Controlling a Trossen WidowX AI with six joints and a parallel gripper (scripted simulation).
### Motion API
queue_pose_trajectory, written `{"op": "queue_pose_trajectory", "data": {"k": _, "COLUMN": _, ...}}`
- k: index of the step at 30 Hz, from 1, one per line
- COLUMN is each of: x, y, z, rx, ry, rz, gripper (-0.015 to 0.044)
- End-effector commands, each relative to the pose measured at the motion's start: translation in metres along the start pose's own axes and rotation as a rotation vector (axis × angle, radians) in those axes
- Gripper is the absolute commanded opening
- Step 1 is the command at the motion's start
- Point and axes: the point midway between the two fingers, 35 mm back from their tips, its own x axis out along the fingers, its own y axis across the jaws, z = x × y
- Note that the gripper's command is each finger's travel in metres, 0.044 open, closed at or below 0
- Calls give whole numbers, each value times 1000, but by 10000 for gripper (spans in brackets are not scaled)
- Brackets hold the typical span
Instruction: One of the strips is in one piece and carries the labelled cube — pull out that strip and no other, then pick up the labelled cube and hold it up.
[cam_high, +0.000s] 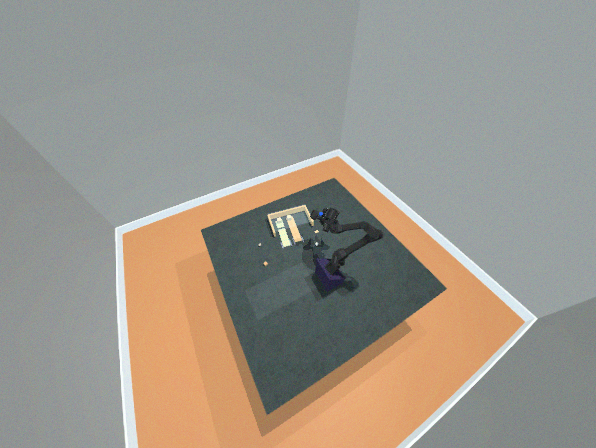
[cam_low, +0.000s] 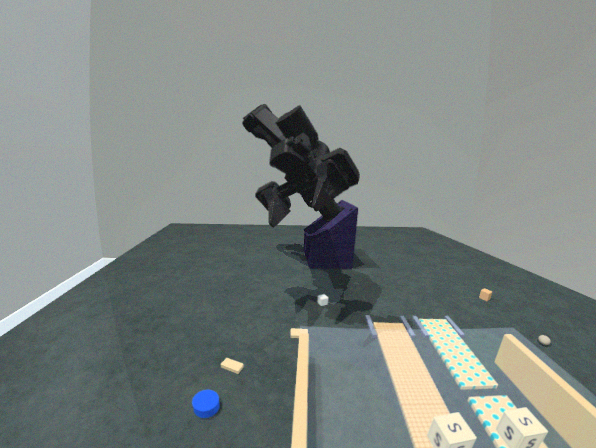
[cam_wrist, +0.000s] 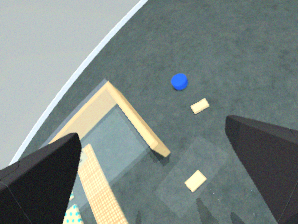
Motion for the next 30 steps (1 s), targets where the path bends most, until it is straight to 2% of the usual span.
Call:
{"op": "queue_pose_trajectory", "data": {"k": 1, "x": -22, "y": 53, "z": -45, "rx": -308, "ry": 92, "rz": 134, "gripper": 400}}
{"op": "queue_pose_trajectory", "data": {"k": 7, "x": -63, "y": 102, "z": -101, "rx": -717, "ry": 139, "rz": 304, "gripper": 400}}
{"op": "queue_pose_trajectory", "data": {"k": 28, "x": -64, "y": 103, "z": -103, "rx": -730, "ry": 140, "rz": 309, "gripper": 400}}
{"op": "queue_pose_trajectory", "data": {"k": 30, "x": -60, "y": 105, "z": -104, "rx": -730, "ry": 165, "rz": 303, "gripper": 348}}
